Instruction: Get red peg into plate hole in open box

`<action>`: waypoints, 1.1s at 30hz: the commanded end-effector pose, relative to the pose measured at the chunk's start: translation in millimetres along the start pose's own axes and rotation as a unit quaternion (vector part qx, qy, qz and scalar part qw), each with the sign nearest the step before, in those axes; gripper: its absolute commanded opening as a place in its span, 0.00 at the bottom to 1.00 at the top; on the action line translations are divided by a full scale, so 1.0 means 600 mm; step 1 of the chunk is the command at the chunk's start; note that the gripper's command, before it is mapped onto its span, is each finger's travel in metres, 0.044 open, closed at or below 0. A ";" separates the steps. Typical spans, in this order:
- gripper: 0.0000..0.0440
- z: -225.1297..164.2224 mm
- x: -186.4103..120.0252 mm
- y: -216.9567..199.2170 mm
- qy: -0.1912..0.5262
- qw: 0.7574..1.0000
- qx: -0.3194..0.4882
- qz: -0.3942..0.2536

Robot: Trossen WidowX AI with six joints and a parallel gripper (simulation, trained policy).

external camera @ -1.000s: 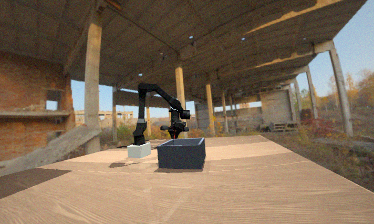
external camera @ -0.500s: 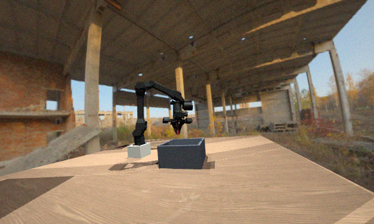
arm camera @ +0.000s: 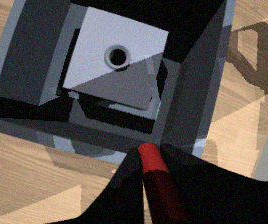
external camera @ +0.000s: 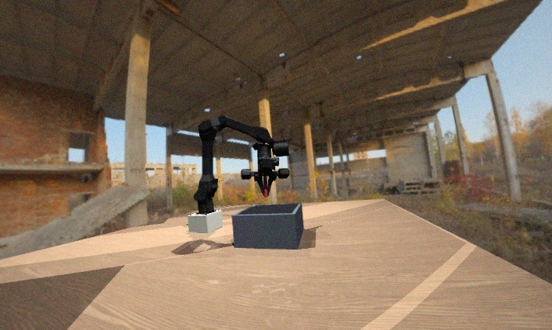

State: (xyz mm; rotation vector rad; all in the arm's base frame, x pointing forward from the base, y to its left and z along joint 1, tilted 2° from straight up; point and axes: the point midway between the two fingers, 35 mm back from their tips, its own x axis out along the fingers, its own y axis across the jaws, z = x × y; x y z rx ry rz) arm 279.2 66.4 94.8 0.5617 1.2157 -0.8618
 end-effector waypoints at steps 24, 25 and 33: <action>0.02 0.119 0.135 0.013 0.049 0.997 -0.050 0.017; 0.05 0.117 0.140 0.012 0.054 0.997 -0.055 0.017; 0.40 0.116 0.171 0.013 0.081 0.994 -0.074 0.018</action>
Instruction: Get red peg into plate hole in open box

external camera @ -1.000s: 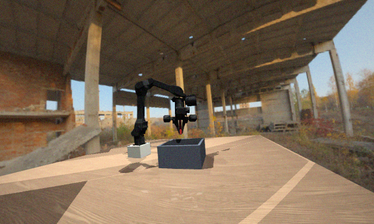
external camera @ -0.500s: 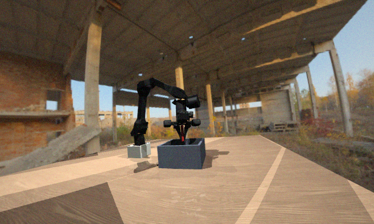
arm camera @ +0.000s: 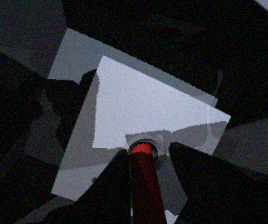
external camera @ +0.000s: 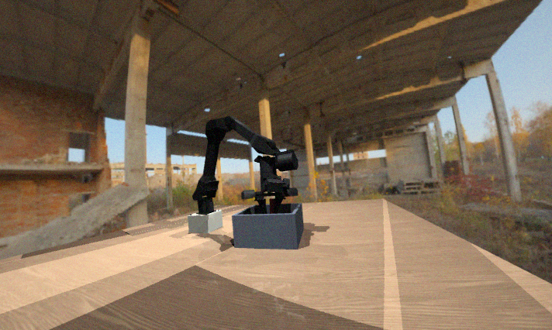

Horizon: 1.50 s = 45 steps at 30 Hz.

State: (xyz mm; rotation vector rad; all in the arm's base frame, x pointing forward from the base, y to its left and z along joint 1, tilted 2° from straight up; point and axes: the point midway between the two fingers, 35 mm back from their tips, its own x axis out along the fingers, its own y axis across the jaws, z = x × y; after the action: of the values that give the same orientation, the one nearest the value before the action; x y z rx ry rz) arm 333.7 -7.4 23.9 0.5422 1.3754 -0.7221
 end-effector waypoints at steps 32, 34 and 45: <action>1.00 0.112 -0.061 0.127 0.030 0.993 -0.018 0.110; 1.00 0.112 -0.061 0.127 0.030 0.993 -0.018 0.111; 1.00 0.112 -0.061 0.128 0.030 0.993 -0.018 0.111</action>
State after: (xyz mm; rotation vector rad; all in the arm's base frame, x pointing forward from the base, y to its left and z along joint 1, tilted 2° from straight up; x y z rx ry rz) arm 377.7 -19.2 47.7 0.6101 1.5497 -0.6413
